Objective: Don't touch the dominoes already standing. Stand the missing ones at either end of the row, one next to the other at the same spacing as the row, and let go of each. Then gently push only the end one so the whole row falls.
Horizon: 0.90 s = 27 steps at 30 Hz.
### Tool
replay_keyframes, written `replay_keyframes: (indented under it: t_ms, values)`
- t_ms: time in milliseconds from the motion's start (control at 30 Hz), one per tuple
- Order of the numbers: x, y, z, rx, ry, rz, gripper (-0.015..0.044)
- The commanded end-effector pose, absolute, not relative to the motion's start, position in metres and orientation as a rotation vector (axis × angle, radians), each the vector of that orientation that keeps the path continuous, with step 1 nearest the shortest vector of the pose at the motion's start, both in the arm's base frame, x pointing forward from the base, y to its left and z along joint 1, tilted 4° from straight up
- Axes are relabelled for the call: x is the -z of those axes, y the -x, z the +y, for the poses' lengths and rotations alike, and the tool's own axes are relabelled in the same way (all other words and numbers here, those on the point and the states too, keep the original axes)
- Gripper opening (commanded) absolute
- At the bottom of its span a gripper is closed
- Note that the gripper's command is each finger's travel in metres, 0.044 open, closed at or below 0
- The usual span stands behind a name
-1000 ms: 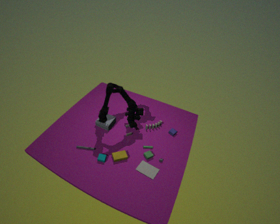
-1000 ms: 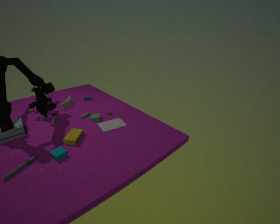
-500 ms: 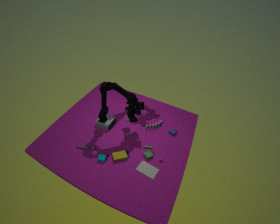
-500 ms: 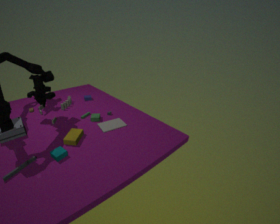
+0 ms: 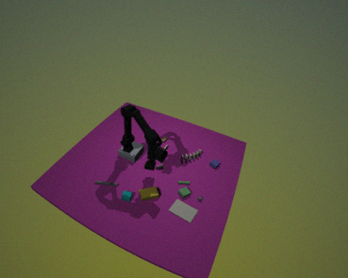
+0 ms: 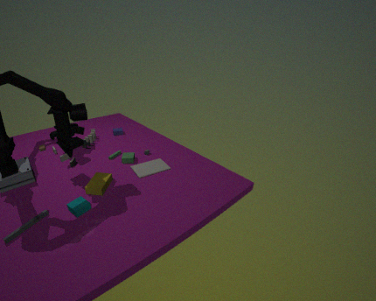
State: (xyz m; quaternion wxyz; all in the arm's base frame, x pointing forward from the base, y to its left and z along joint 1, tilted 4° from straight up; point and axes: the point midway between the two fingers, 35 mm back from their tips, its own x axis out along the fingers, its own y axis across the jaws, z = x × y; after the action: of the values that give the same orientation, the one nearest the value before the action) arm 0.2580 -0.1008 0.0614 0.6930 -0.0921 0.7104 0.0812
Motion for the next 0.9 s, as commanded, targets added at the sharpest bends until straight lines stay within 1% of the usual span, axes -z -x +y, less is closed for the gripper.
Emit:
replay_keyframes:
  t_ms: [0,67,267,867]
  values:
    - [-0.062,-0.238,-0.146,-0.088,0.127,1.604,0.0030]
    - [-0.062,-0.229,-0.161,-0.055,0.097,1.607,0.0030]
    - [-0.060,-0.230,-0.163,-0.050,0.087,1.593,0.0030]
    - [-0.015,-0.283,-0.173,-0.037,-0.031,1.237,0.0030]
